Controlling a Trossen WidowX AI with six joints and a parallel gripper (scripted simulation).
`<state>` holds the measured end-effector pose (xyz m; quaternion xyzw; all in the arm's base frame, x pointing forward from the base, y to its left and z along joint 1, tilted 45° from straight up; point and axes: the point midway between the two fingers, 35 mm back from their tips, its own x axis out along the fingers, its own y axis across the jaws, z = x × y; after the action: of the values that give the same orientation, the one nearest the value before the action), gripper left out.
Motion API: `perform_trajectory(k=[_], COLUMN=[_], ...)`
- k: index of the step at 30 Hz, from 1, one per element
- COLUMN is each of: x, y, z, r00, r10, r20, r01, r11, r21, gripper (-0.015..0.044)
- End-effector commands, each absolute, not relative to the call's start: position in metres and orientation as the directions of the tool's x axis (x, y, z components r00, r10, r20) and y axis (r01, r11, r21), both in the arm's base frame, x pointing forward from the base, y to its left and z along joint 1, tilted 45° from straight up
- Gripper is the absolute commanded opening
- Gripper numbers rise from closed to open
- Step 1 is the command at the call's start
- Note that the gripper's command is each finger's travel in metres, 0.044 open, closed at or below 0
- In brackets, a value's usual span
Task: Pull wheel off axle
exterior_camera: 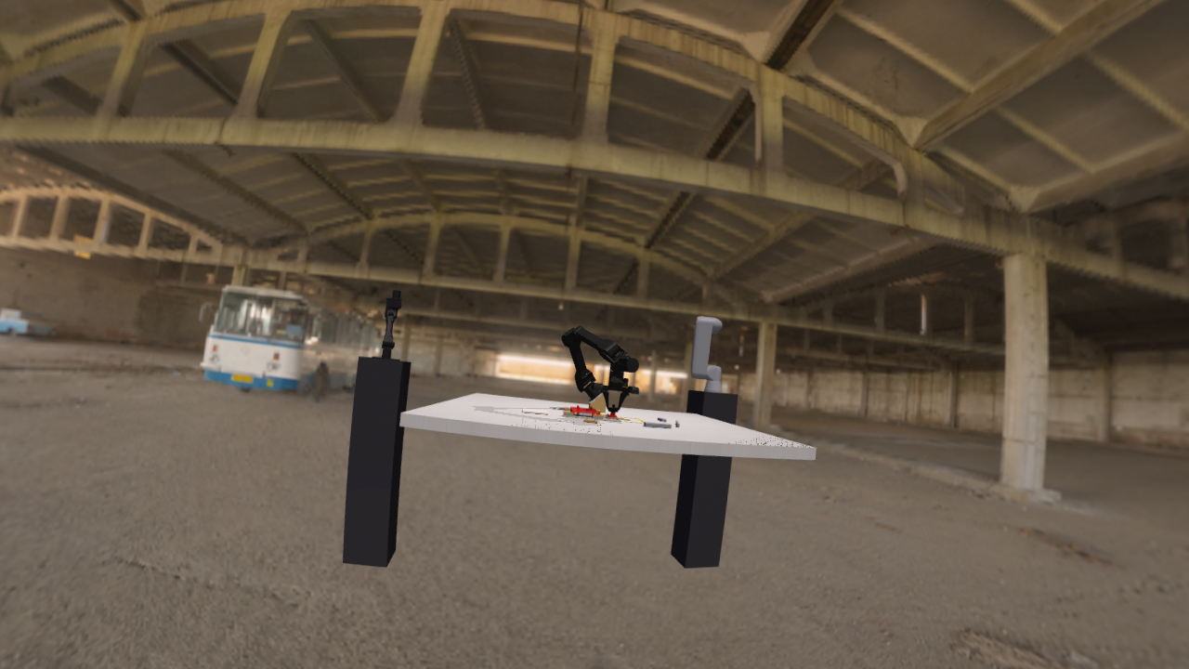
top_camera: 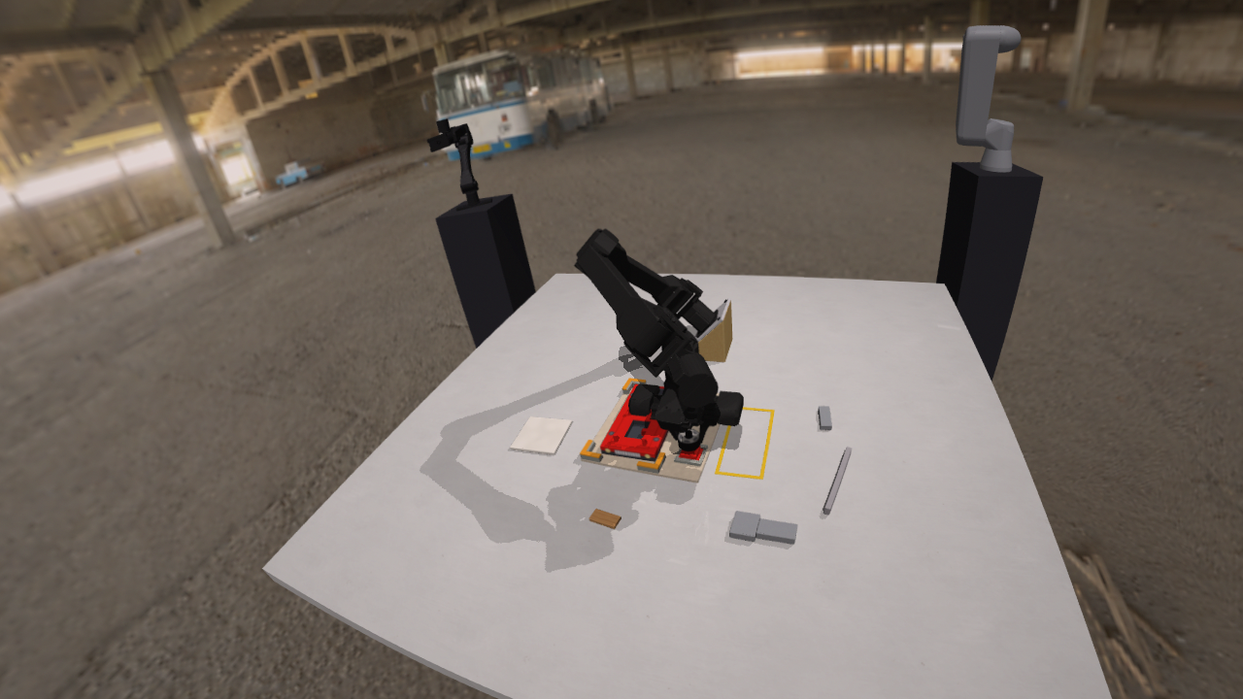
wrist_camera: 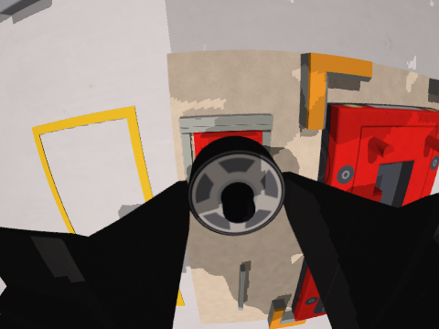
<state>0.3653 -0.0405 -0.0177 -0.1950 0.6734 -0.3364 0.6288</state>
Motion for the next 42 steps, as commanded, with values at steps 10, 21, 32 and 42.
perform_trajectory(k=[10, 21, 32, 42], x=[0.3662, 0.3667, 0.3672, 0.3676], y=[-0.0335, -0.0310, -0.0284, -0.0261], z=[-0.0126, -0.0100, -0.0075, -0.0051], r00=[-0.127, -0.126, -0.125, -0.124], r10=[-0.686, -0.687, -0.687, -0.687], r20=[-0.716, -0.716, -0.716, -0.716], r01=[0.156, 0.155, 0.154, 0.154], r11=[0.699, 0.699, 0.699, 0.699], r21=[-0.698, -0.698, -0.698, -0.698], gripper=[0.0000, 0.0000, 0.0000, 0.0000])
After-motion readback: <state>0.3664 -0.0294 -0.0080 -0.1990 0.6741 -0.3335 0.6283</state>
